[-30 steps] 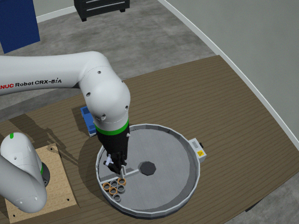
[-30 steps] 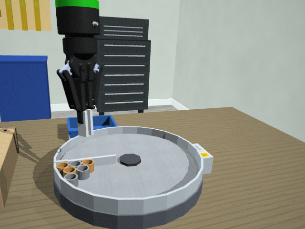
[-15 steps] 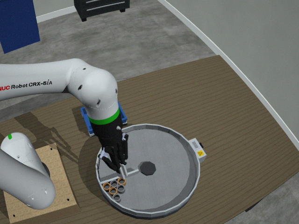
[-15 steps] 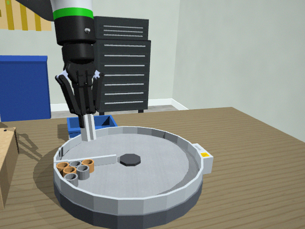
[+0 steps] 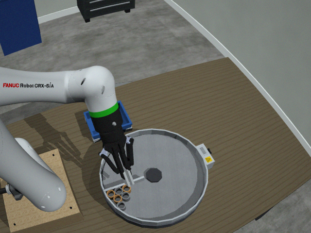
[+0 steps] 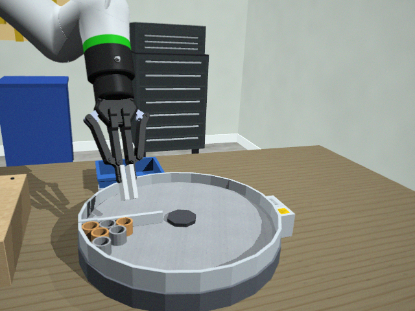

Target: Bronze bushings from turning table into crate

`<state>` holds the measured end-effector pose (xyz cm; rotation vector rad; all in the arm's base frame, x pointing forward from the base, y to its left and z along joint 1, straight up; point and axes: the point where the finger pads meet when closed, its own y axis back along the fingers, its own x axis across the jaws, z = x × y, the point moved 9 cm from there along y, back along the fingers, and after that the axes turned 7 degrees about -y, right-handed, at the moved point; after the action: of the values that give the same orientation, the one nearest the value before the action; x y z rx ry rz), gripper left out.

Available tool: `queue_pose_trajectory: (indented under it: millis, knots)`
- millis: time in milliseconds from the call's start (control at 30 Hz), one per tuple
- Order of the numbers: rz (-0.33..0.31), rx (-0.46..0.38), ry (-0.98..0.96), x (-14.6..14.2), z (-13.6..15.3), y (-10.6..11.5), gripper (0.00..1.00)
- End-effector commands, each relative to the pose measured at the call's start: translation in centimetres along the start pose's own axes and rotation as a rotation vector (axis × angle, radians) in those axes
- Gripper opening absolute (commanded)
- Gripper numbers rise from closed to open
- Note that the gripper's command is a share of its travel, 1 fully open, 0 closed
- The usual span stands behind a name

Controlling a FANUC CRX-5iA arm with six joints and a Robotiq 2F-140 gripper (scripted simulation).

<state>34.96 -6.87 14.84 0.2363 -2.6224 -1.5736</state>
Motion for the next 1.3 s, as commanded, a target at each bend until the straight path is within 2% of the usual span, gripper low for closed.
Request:
queue_pose_trajectory:
  millis: [0, 300, 1267]
  knots:
    - [0.022, 0.09, -0.086, -0.4, 1.4, -0.6, 0.06]
    - [0.047, 0.186, -0.192, -1.0, 2.9, -1.3, 0.06]
    - [0.05, 0.205, -0.212, -1.1, 3.3, -1.4, 0.06]
